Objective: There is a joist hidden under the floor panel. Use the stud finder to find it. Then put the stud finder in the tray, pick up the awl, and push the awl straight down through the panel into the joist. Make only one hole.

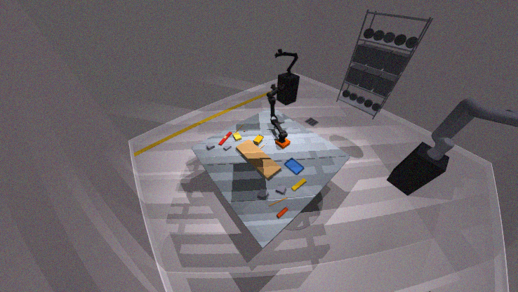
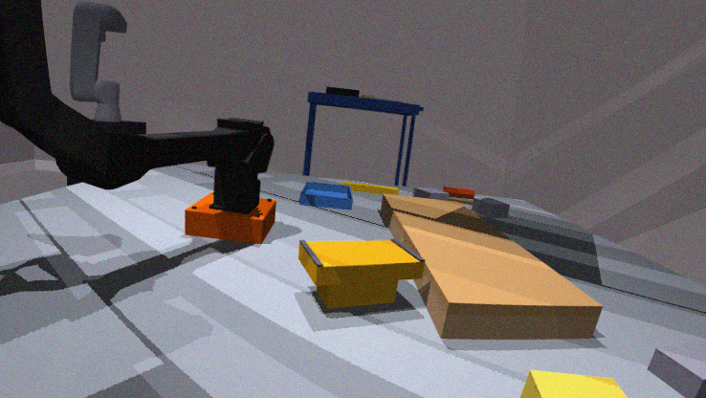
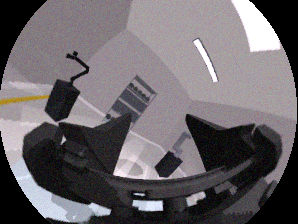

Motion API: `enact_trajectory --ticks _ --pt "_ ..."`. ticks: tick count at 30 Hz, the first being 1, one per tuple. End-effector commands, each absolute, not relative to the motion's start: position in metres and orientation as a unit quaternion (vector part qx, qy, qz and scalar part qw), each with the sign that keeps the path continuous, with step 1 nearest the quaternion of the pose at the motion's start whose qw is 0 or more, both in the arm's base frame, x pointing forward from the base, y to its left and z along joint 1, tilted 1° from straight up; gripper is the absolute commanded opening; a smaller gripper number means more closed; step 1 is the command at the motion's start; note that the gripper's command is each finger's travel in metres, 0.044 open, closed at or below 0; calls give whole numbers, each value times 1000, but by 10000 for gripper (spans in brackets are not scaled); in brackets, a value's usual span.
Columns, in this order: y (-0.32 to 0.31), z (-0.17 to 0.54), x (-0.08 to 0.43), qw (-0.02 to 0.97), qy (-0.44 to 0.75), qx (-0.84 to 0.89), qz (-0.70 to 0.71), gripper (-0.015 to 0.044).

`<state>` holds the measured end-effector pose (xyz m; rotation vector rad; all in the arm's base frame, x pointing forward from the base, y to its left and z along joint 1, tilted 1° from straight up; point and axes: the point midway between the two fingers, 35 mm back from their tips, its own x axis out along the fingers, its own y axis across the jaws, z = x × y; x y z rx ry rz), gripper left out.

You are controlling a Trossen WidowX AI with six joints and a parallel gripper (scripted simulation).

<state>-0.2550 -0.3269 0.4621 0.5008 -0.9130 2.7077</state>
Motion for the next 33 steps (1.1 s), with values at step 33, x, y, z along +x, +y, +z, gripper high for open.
enact_trajectory --ticks 33 --pt "82 595 -80 667 -233 164 688 440"
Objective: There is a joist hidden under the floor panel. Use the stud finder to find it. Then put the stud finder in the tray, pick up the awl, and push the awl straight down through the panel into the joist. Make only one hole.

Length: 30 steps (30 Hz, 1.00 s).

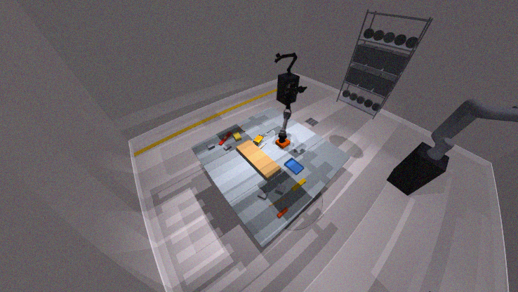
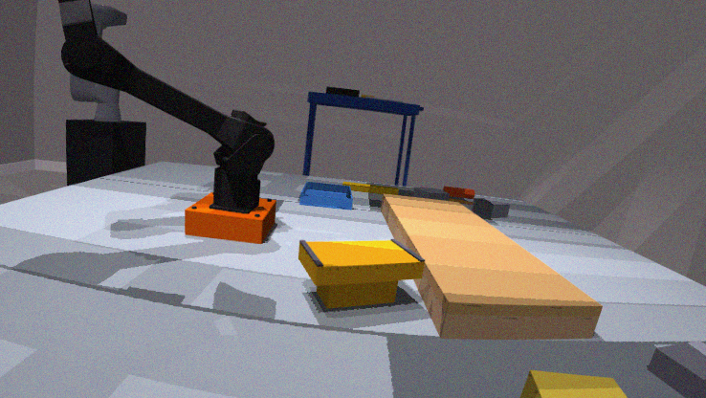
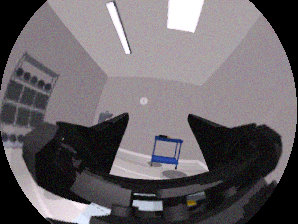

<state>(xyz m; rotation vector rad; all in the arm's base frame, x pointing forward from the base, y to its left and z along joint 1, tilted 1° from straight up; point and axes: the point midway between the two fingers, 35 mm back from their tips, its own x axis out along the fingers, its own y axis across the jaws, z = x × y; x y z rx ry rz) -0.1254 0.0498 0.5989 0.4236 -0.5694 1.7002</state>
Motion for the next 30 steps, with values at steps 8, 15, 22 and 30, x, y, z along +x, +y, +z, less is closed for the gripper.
enact_trajectory --ticks 8,15,22,30 --pt "128 566 42 803 -188 92 558 440" --pt "125 516 152 894 -117 15 432 440" --pt "85 447 242 948 -17 -59 314 440" --pt "8 351 302 963 127 -129 202 440"
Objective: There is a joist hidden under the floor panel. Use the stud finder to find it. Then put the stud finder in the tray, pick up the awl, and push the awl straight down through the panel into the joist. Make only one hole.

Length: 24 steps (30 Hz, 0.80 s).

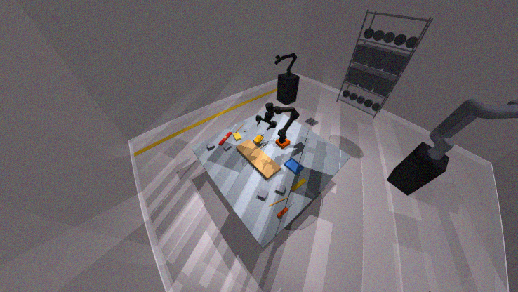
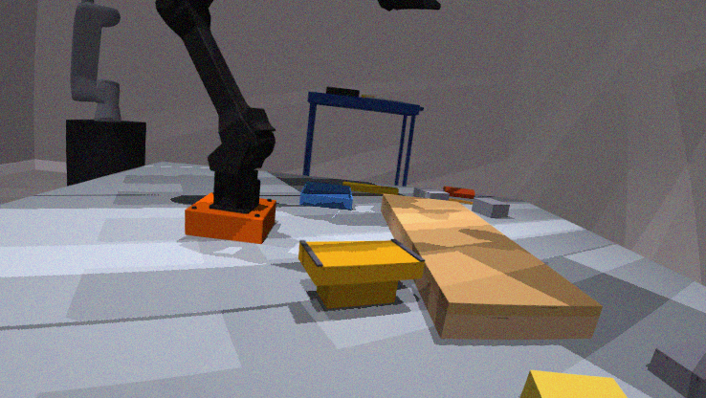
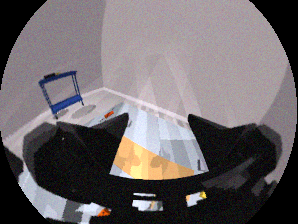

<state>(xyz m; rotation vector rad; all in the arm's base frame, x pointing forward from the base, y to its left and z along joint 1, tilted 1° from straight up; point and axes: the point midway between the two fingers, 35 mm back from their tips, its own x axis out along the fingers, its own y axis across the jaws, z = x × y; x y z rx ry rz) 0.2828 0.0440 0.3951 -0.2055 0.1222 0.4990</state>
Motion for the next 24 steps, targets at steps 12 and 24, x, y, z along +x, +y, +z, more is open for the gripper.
enact_trajectory --ticks 12,24 --pt "-117 197 289 907 365 -171 123 440" --pt "-167 94 207 834 511 -127 162 440"
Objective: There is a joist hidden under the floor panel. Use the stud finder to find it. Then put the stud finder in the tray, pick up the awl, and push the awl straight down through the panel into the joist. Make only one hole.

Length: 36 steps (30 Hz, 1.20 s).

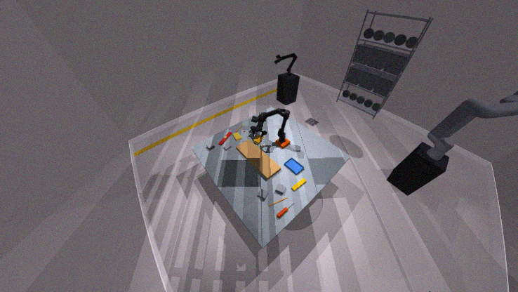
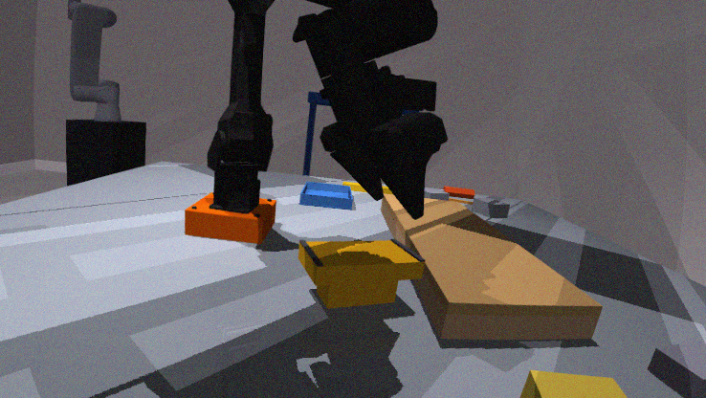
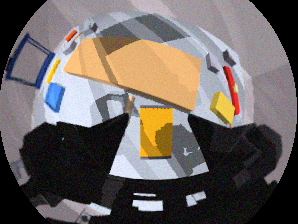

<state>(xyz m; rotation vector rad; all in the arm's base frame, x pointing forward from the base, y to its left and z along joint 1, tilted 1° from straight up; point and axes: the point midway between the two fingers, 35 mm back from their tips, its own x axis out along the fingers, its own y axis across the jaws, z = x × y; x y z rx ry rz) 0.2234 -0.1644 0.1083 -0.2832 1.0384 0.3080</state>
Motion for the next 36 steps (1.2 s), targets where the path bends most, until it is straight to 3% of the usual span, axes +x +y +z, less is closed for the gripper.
enact_trajectory --ticks 1,36 --pt "-167 94 207 834 511 -127 162 440" --pt "-178 63 206 834 512 -127 162 440"
